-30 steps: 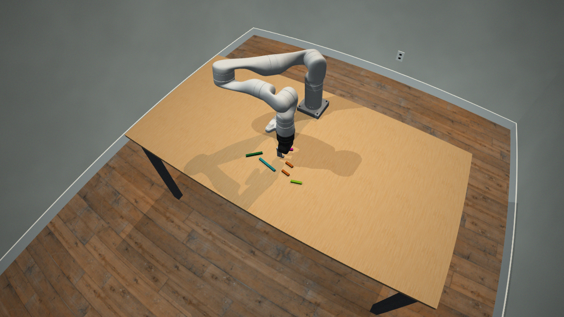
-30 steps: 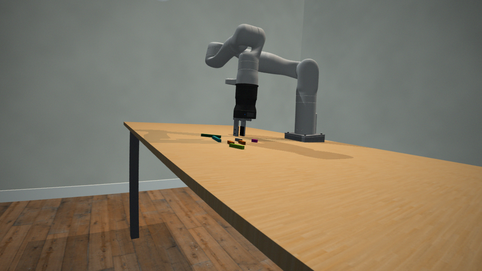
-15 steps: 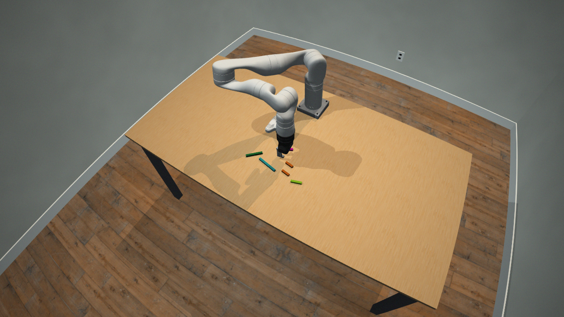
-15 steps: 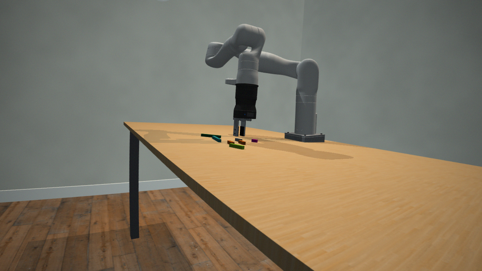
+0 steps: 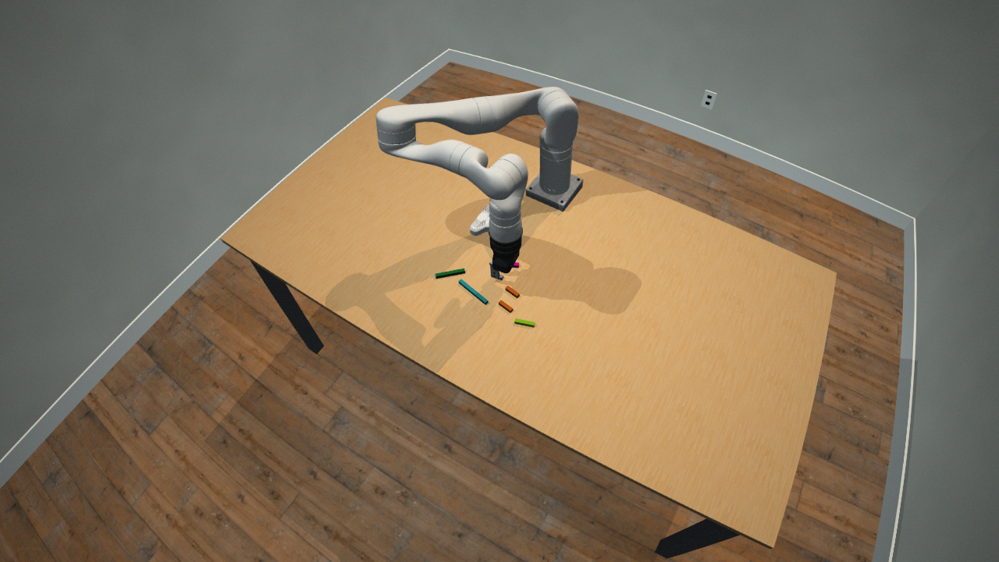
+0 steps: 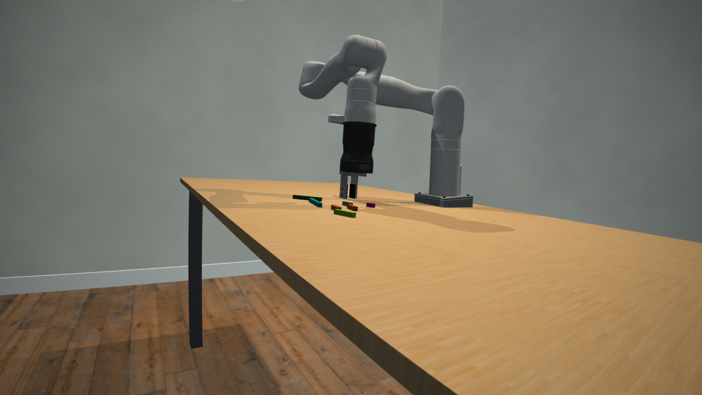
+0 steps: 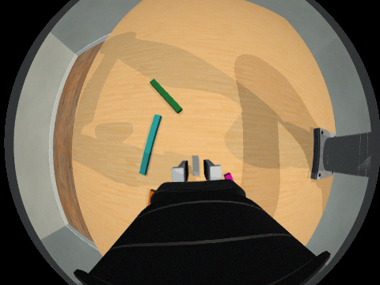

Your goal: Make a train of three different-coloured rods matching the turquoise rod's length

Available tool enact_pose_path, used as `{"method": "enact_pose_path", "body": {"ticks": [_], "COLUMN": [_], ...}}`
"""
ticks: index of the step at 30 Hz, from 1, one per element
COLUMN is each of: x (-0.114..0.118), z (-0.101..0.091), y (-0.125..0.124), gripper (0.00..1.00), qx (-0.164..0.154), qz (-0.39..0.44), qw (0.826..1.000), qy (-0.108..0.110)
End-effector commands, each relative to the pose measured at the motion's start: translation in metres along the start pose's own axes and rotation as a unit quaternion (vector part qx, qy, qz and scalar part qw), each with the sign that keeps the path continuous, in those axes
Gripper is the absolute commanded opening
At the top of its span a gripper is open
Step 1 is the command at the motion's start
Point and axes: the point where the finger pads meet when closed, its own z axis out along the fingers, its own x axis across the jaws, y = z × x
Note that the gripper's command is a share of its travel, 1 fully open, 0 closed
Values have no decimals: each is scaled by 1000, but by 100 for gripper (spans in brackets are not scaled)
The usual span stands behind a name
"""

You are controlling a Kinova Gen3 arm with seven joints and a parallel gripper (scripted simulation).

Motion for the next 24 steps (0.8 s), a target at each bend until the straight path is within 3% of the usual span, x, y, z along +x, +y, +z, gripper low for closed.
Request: {"method": "enact_pose_path", "body": {"ticks": [1, 24], "x": [-3, -3], "z": [1, 15], "y": [0, 0], "gripper": [54, 54], "qx": [0, 0], "qz": [0, 0], "qw": [1000, 1000], "qy": [-2, -2]}}
